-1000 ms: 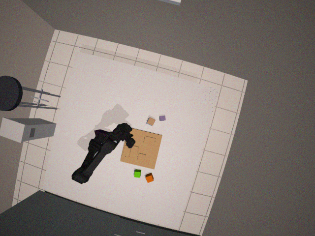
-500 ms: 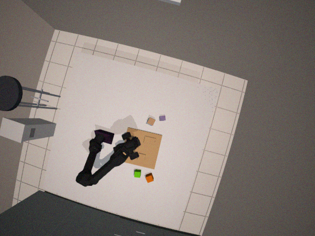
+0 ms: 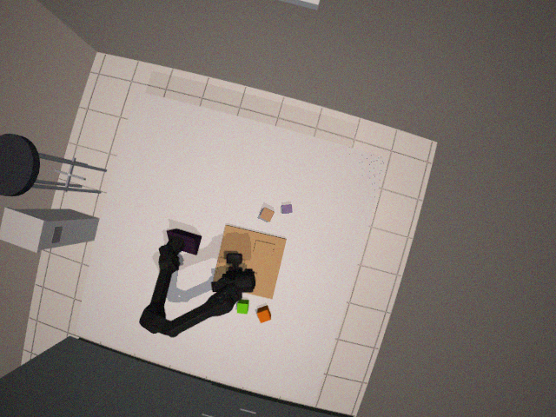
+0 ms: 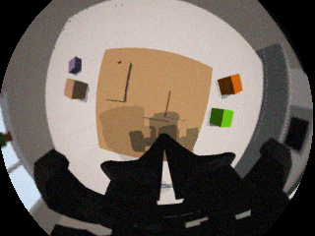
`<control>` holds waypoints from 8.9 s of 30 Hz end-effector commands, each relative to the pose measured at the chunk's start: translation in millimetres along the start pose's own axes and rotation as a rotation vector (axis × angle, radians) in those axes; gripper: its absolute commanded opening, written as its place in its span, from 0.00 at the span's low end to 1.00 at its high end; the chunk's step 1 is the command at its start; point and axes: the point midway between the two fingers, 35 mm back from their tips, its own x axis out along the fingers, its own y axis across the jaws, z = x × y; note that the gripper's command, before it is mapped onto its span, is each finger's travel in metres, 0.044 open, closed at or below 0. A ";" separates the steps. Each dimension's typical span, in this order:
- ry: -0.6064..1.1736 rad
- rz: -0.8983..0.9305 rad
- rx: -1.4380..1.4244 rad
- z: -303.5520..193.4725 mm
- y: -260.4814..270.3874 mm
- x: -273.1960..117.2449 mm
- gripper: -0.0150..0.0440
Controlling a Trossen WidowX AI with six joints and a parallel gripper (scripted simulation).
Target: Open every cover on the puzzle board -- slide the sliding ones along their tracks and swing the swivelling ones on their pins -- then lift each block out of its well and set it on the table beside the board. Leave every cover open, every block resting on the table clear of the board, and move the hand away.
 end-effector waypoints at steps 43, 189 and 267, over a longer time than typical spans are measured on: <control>0.096 0.029 0.227 -8.7 -39.7 22.0 0.25; 0.092 0.026 0.231 68.9 -58.9 71.7 0.25; 0.053 0.096 -1.344 -30.1 -31.9 11.5 0.25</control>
